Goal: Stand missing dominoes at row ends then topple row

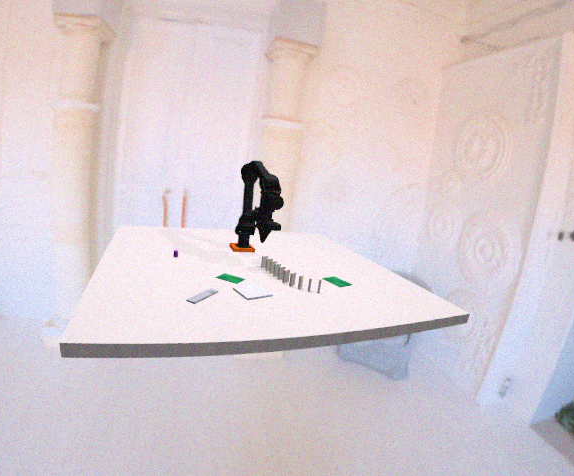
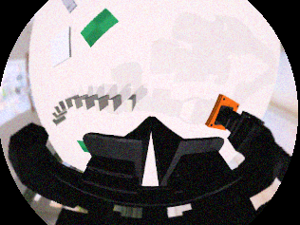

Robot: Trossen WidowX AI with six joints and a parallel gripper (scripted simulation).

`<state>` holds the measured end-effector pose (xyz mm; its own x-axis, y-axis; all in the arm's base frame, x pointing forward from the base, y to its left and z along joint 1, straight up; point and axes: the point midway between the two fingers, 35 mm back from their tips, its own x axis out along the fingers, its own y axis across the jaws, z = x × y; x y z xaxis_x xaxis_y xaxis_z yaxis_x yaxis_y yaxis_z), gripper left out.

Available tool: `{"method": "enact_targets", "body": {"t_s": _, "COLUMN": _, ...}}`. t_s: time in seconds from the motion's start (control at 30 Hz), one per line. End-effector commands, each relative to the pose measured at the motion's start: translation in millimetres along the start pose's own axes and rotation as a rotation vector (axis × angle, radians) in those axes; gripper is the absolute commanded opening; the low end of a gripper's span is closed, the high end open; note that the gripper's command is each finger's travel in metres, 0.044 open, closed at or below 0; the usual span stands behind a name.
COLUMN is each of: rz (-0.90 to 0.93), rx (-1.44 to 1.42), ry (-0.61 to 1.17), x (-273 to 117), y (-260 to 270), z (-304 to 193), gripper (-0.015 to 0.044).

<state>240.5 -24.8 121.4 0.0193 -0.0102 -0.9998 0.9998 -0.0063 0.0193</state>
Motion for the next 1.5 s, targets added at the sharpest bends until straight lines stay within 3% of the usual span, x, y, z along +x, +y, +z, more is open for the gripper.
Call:
{"method": "enact_targets", "body": {"t_s": 0.0, "rz": 0.003, "rx": 0.007, "ry": 0.005, "x": 0, "y": 0, "z": -1, "gripper": 0.0000}}
{"method": "enact_targets", "body": {"t_s": 0.5, "rz": 0.003, "rx": 0.007, "ry": 0.005, "x": 2, "y": 1, "z": -1, "gripper": 0.0000}}
{"method": "enact_targets", "body": {"t_s": 0.77, "rz": 0.002, "rx": 0.007, "ry": 0.005, "x": 80, "y": -1, "z": 0, "gripper": 0.0000}}
{"method": "enact_targets", "body": {"t_s": 1.47, "rz": 0.004, "rx": 0.007, "ry": 0.005, "x": 78, "y": 25, "z": 0, "gripper": 0.0000}}
